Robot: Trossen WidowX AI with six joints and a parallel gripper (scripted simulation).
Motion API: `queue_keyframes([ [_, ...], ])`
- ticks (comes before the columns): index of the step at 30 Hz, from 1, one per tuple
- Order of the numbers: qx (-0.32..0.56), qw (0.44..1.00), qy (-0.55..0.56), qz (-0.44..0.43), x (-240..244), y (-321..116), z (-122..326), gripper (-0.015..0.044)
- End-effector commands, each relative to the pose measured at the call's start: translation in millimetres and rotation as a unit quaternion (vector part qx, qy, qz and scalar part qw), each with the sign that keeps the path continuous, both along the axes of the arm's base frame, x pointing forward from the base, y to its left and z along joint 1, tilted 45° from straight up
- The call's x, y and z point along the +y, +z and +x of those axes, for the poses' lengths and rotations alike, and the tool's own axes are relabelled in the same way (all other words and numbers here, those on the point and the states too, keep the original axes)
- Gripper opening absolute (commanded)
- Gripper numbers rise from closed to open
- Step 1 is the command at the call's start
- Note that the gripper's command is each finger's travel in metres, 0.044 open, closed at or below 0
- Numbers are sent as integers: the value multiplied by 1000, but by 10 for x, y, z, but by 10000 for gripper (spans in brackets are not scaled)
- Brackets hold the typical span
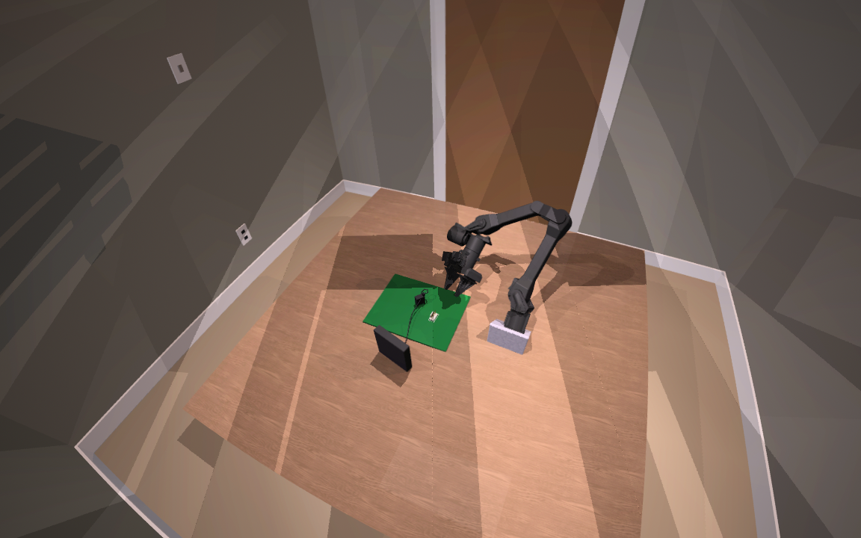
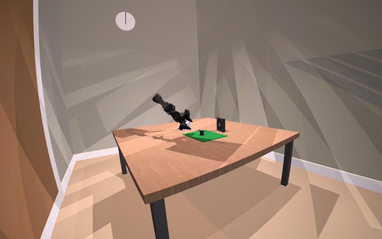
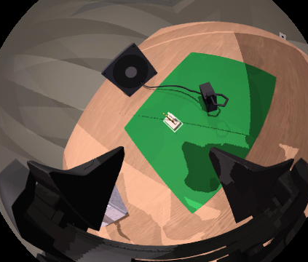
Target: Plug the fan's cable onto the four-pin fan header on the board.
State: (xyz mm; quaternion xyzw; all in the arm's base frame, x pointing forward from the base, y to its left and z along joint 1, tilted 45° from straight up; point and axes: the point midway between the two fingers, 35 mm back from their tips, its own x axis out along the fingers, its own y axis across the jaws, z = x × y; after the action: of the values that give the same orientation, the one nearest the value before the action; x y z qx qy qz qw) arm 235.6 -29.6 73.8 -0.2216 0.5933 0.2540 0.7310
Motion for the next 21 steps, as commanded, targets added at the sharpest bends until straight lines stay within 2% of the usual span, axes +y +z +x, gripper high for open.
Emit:
queue_keyframes([
  [1, 36, 999, -20, -32, 22, 14, 11, 440],
  [21, 121, 969, -79, -202, 108, 142, 48, 440],
])
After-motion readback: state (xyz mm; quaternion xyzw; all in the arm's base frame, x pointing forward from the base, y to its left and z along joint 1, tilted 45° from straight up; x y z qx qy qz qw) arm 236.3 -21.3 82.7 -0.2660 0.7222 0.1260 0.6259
